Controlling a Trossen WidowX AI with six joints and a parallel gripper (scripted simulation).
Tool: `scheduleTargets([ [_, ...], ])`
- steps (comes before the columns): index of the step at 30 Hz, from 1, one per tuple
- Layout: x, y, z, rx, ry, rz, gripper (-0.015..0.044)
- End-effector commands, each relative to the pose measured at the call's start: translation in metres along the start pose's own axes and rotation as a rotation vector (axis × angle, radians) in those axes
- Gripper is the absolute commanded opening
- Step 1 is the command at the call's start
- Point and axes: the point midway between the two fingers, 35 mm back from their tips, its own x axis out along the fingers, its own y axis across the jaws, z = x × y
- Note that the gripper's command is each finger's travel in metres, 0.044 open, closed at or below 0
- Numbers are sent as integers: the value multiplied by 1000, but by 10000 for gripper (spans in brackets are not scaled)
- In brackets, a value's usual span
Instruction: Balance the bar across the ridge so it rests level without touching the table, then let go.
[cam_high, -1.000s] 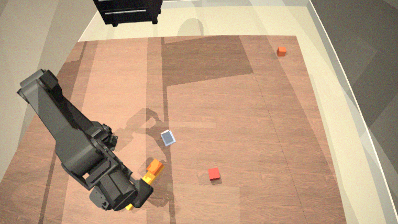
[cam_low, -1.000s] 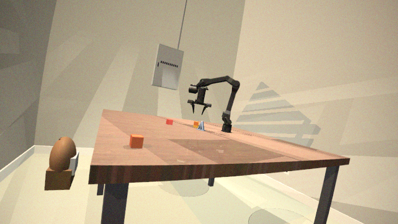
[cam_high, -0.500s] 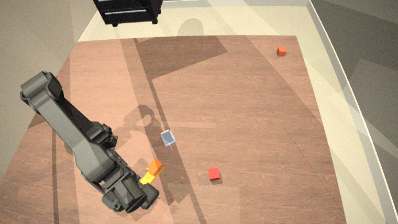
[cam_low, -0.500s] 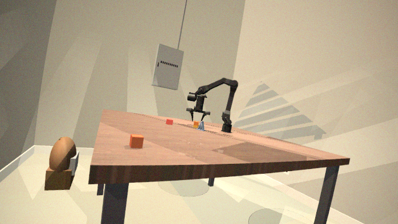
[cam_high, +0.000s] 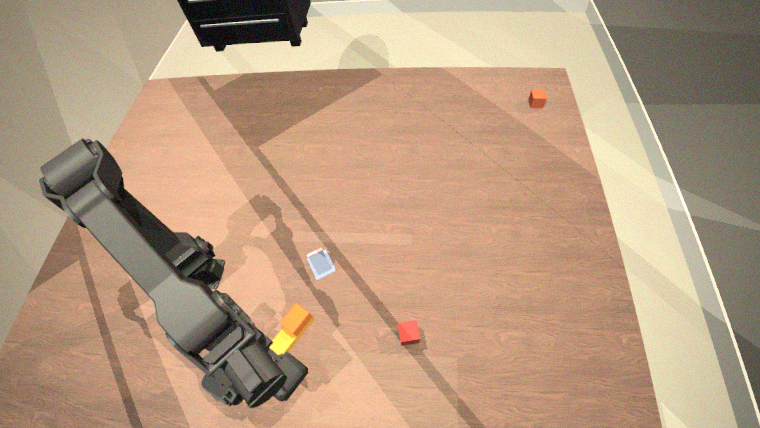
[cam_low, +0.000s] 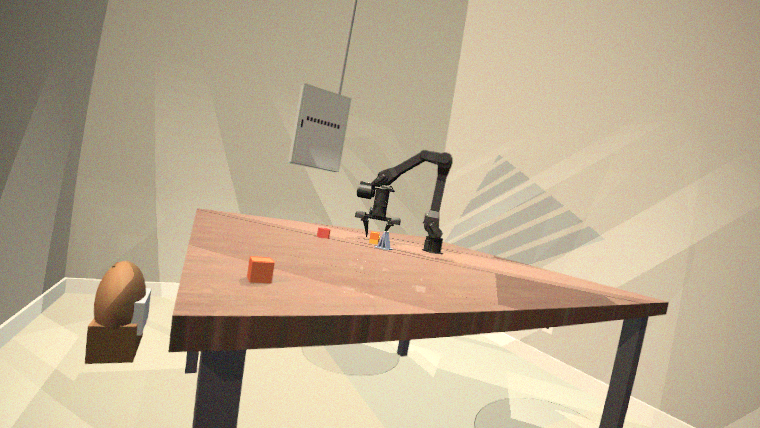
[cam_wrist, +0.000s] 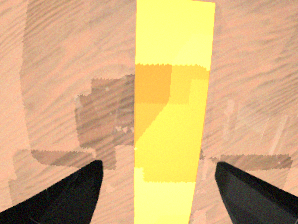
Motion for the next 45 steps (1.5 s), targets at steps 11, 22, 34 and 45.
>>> scheduleTargets([
  [11, 5, -2, -1, -4, 5, -10, 315],
  [22, 4, -2, 0, 0, 1, -9, 151],
  [34, -4, 0, 0, 0, 2, -9, 0],
  [45, -31, 4, 1, -1, 2, -9, 0],
])
